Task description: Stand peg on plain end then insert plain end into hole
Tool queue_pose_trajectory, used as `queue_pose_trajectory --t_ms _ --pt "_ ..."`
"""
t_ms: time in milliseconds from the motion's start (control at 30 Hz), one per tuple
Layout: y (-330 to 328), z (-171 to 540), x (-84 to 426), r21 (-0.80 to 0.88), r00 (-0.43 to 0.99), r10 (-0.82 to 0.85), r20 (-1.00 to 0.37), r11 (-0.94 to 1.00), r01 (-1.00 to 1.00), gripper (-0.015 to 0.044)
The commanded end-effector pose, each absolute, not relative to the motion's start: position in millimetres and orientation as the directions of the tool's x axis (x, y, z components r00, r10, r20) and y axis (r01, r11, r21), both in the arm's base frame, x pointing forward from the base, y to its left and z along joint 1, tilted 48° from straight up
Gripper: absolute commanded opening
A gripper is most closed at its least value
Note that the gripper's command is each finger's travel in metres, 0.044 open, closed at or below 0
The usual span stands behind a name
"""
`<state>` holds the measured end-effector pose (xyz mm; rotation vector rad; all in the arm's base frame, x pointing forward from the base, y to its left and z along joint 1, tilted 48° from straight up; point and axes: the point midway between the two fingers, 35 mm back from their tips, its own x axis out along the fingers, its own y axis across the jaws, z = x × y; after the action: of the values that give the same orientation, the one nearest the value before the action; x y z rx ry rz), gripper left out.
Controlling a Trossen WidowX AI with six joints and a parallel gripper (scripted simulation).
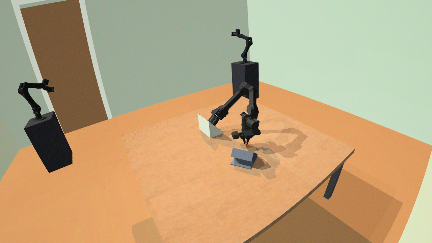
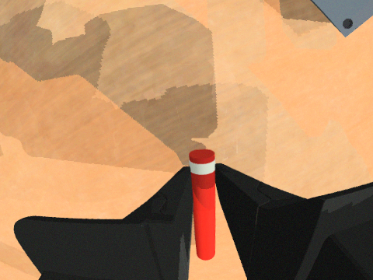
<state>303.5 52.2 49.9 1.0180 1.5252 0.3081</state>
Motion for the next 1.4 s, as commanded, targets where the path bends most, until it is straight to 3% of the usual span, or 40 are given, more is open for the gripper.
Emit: queue_pose_trajectory --t_ms 0,1367 --pt "53 50 304 0.701 0.101 0.738 -0.667 0.576 0.42 0.0051" --pt "43 67 289 0.699 0.379 0.588 -0.715 0.578 0.422 0.0051"
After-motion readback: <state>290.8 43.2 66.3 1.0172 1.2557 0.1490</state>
